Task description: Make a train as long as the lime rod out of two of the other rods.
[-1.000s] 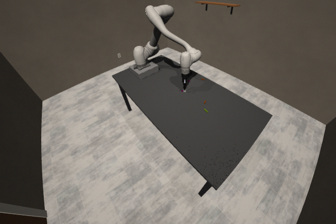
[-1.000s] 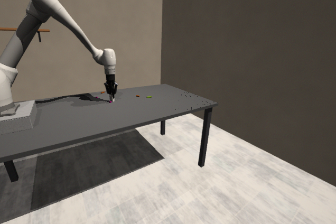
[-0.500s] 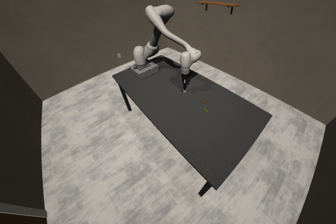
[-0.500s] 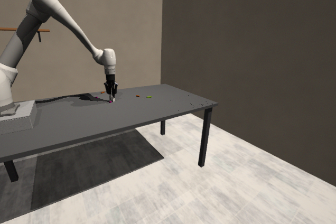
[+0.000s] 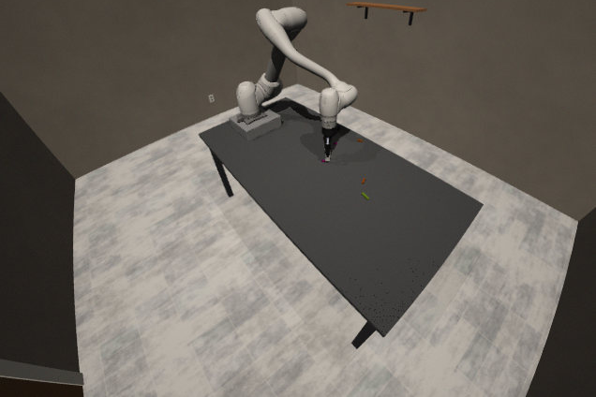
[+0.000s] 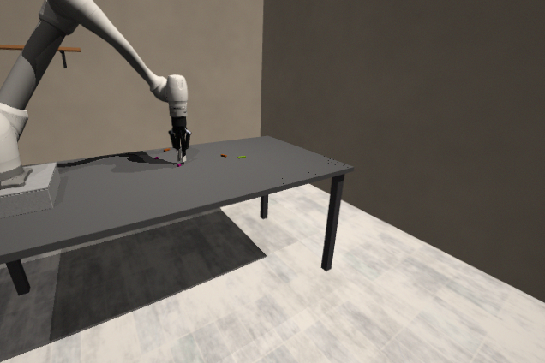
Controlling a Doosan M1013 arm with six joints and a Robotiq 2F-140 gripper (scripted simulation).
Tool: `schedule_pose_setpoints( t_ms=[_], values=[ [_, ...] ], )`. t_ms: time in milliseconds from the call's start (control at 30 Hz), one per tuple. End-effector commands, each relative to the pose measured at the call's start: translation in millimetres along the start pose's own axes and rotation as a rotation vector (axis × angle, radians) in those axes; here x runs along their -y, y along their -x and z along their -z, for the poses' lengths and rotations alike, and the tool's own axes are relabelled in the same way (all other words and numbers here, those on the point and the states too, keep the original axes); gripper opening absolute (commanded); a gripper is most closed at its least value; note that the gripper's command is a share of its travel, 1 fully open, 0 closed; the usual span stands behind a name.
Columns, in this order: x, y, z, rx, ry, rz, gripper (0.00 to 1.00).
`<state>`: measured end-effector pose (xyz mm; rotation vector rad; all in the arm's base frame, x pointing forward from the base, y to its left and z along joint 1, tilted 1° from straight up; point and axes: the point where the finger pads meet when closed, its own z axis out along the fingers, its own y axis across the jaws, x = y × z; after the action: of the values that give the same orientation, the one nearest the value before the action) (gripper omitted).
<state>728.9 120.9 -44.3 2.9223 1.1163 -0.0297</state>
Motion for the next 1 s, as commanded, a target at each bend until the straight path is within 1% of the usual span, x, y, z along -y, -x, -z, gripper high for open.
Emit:
schedule_pose_setpoints(
  t_ms=[0,267,333,500,633,667,967],
  values=[
    [0.0,-0.1,12.4,0.000,0.000,0.000,0.23],
    [0.0,-0.1,54.5,0.000,0.000,0.000,0.23],
    [0.0,-0.1,54.5,0.000,0.000,0.000,0.23],
    [0.0,-0.1,68.4,0.000,0.000,0.000,0.23],
    [0.0,-0.1,70.3,0.000,0.000,0.000,0.23],
    [0.0,-0.1,70.3,0.000,0.000,0.000,1.00],
    [0.0,-0.1,70.3,0.000,0.000,0.000,1.00]
  ],
)
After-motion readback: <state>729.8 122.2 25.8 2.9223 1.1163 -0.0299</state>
